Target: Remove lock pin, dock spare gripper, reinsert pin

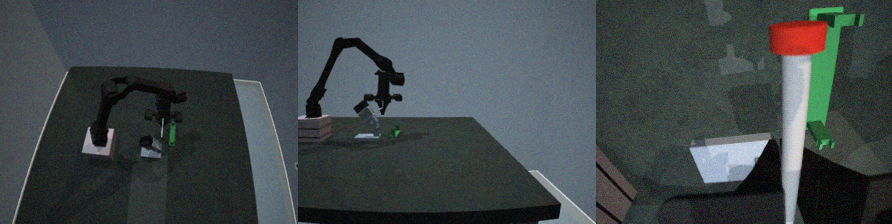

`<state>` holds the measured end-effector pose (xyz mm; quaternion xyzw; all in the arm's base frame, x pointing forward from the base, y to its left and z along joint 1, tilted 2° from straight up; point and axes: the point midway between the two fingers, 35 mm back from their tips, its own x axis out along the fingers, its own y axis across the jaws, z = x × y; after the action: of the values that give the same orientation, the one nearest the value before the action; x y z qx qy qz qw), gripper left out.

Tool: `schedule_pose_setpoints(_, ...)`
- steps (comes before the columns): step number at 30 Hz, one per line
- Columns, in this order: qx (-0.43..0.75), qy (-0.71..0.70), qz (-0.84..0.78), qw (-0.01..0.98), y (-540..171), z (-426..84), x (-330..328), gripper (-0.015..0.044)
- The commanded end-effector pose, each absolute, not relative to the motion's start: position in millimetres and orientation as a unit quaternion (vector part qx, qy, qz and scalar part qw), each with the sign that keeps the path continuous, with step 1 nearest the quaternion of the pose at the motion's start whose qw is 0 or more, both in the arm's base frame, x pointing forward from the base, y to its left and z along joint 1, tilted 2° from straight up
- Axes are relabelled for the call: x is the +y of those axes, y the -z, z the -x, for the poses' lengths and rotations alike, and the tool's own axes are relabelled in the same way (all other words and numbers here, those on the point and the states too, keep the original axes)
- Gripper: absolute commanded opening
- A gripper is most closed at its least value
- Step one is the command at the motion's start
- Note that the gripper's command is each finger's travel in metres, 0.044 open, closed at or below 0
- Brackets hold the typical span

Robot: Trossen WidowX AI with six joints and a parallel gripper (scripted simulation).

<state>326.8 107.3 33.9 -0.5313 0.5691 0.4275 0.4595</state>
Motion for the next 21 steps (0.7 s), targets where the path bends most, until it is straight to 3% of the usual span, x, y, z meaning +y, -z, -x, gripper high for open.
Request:
schedule_pose_setpoints(1,0.57,-0.428,0.53,0.461,-36,-313,108,0.0)
schedule_pose_setpoints(21,0.569,-0.43,0.529,0.46,14,-303,111,0.0)
